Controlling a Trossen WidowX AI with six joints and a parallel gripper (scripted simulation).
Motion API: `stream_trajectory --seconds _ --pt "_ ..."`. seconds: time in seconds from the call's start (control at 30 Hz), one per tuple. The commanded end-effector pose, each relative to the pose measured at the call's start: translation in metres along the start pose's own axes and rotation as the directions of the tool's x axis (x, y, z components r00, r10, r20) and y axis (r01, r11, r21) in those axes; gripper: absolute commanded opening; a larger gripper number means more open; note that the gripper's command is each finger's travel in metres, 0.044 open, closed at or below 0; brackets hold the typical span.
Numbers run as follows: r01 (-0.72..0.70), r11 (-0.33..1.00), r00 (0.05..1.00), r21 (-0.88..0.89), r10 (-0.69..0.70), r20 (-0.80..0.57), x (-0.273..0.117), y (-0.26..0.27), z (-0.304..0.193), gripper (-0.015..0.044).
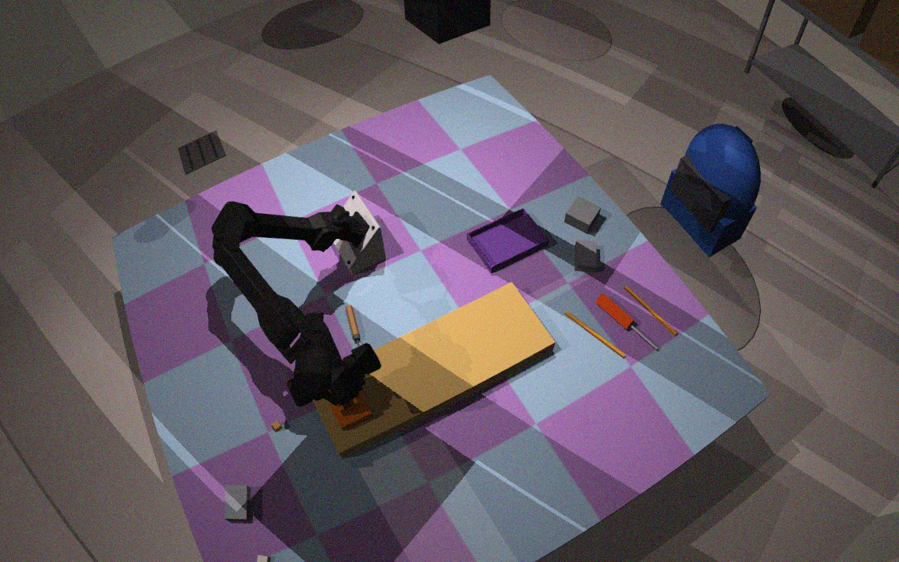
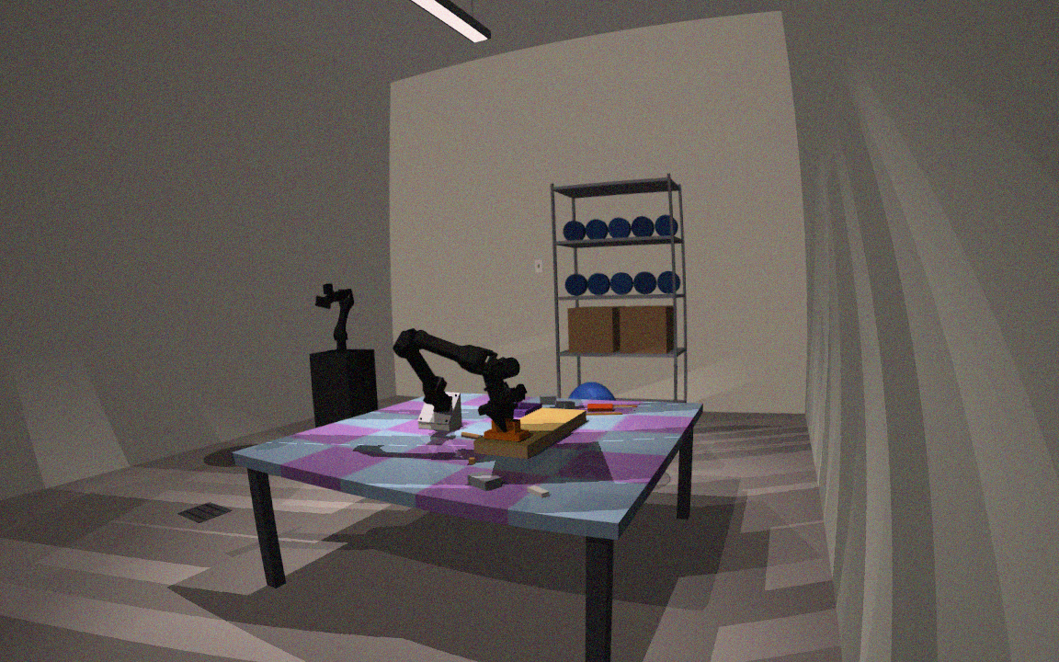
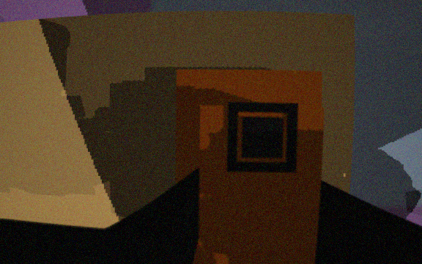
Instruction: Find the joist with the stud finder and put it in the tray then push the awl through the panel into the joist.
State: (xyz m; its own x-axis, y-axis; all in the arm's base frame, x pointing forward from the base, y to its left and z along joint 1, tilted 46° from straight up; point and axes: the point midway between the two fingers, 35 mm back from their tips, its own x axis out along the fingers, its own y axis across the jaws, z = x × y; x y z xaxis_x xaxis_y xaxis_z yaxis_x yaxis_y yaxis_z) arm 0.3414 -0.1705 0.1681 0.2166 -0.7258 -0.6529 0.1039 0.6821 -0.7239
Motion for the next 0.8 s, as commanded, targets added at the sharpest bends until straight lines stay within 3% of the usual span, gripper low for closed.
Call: stream_trajectory --seconds 0.0,0.63,0.77 --pt "-0.001 1.0 1.0 0.001 0.001 0.0 -0.006 0.0 0.003 0.0" --pt "0.0 1.0 1.0 0.002 0.0 -0.002 -0.092 -0.003 0.026 0.0" --pt "0.0 1.0 1.0 0.002 0.0 -0.001 -0.095 -0.004 0.027 0.0"
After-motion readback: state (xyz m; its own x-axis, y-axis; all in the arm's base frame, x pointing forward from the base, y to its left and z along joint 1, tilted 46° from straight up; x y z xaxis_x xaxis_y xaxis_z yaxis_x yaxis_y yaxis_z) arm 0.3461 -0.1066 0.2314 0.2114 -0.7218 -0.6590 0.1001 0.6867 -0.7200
